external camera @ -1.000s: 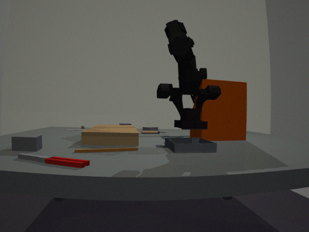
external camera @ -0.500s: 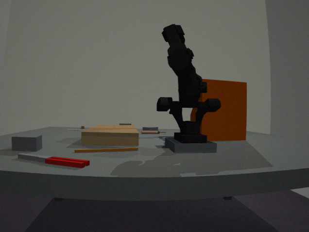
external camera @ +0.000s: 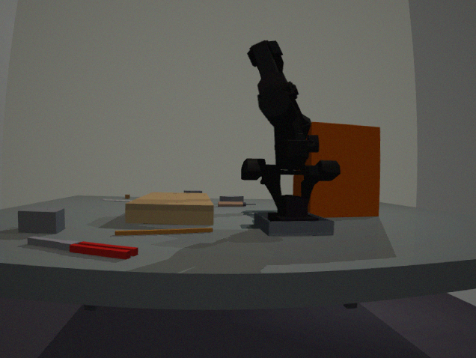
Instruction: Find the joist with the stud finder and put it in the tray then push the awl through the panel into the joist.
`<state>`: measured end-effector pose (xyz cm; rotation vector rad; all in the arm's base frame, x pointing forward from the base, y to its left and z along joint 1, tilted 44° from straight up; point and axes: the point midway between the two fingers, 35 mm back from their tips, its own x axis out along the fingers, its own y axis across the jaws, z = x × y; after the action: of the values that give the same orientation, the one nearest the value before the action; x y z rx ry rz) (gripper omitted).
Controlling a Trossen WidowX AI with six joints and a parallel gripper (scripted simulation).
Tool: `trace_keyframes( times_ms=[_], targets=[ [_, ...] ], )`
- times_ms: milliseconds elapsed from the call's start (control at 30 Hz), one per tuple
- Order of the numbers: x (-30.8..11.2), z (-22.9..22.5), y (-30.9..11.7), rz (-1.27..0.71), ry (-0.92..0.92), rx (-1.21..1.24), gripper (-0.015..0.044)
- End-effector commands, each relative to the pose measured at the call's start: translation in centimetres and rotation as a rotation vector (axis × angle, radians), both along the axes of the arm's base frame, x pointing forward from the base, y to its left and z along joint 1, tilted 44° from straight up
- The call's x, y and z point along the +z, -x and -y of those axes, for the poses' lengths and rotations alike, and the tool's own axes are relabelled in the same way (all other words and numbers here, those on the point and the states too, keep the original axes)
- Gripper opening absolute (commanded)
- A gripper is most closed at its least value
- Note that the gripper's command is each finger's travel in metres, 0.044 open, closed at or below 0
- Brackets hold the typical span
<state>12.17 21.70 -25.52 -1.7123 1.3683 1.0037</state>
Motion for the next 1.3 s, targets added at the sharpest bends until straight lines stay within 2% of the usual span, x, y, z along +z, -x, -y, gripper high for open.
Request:
trace_keyframes(
  times_ms=[0, 300, 467, 600, 767, 1033, 1267],
  targets=[
    [0.0, 0.0, 0.0, 0.0, 0.0, -0.001, 0.0079],
    [0.0, 0.0, 0.0, 0.0, 0.0, -0.001, 0.0315],
    [2.6, -2.8, 0.5, -0.001, -0.002, 0.0, 0.044],
    [6.9, -6.2, 1.6, -0.003, -0.003, 0.0, 0.044],
    [6.3, -5.3, 0.4, 0.008, -0.01, -0.024, 0.044],
    [11.3, -3.0, -7.3, 0.098, -0.077, -0.267, 0.044],
    [18.5, 3.3, -16.1, 0.252, -0.135, -0.502, 0.044]
  ],
)
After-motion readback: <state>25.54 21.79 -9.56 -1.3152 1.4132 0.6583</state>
